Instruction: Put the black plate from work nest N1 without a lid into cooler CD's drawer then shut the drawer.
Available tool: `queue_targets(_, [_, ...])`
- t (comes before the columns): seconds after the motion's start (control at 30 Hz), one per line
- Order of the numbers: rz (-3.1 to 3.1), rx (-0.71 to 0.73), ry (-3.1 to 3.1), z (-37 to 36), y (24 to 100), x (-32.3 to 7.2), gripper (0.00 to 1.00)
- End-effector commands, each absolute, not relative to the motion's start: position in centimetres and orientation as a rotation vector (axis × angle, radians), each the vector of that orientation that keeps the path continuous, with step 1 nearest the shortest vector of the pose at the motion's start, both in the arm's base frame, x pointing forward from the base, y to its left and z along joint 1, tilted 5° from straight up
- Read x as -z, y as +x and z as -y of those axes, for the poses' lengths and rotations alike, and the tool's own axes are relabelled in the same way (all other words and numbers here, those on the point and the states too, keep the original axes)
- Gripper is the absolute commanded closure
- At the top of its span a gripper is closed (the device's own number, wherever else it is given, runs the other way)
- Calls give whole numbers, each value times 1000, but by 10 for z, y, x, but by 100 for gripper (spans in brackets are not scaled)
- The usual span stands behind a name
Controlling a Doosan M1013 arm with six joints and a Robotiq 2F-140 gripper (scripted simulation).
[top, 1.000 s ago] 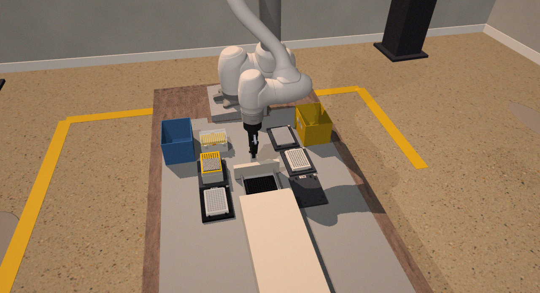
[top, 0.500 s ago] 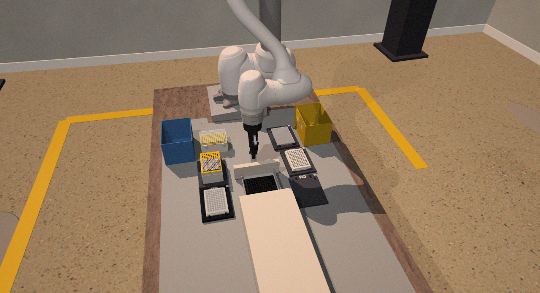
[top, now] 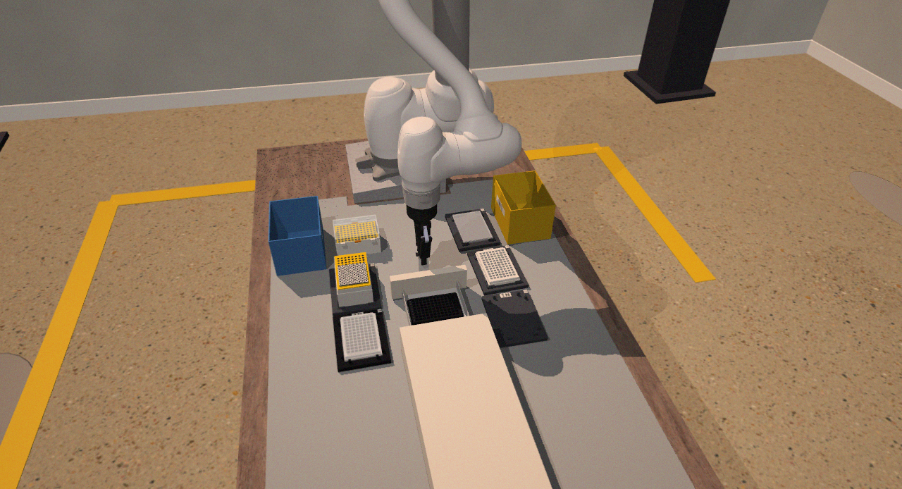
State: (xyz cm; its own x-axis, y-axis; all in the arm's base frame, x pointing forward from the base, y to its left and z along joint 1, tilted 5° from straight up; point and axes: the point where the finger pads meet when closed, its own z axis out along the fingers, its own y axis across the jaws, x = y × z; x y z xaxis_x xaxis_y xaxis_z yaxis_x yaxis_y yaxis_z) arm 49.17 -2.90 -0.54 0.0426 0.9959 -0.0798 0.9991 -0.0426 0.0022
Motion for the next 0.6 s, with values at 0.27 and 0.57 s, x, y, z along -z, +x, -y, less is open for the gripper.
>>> queue_targets(0.27, [-2133, 86, 2226, 29, 492, 5, 100])
queue_targets(0.57, [-2133, 86, 2226, 29, 497, 5, 100])
